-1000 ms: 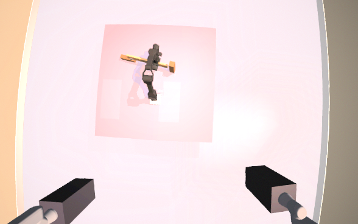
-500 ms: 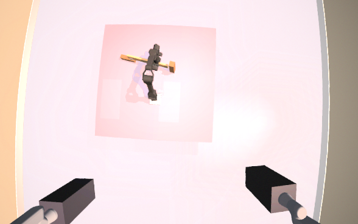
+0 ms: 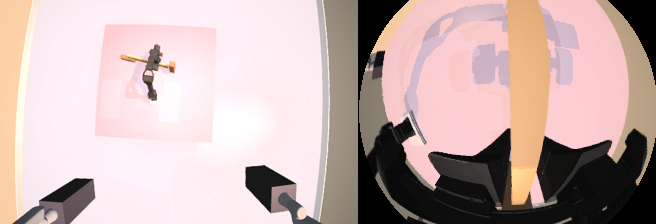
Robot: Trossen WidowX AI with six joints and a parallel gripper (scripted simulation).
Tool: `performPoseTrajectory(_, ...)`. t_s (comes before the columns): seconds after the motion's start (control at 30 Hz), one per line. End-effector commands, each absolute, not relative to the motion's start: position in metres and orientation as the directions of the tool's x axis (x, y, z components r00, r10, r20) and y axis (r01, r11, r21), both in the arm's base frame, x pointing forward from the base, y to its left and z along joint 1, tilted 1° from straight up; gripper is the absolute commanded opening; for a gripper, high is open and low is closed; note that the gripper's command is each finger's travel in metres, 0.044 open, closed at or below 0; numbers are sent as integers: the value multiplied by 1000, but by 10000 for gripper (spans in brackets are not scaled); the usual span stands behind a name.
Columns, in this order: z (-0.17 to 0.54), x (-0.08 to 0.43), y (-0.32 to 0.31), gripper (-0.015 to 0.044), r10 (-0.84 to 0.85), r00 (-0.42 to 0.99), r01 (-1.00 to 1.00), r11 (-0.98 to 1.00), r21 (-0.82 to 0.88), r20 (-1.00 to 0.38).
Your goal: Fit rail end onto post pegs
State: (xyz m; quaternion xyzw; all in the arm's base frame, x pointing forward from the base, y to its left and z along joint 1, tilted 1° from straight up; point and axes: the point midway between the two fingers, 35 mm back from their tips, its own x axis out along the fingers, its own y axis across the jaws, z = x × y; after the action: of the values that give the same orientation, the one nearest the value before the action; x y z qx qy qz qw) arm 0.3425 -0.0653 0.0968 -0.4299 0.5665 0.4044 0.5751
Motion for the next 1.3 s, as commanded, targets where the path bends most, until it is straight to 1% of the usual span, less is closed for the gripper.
performPoseTrajectory(0.0, 99, 342, -67, 0, -23, 41, -953, 300, -46, -999)
performPoseTrajectory(1.27, 102, 338, -77, 0, -24, 41, -953, 300, -46, -999)
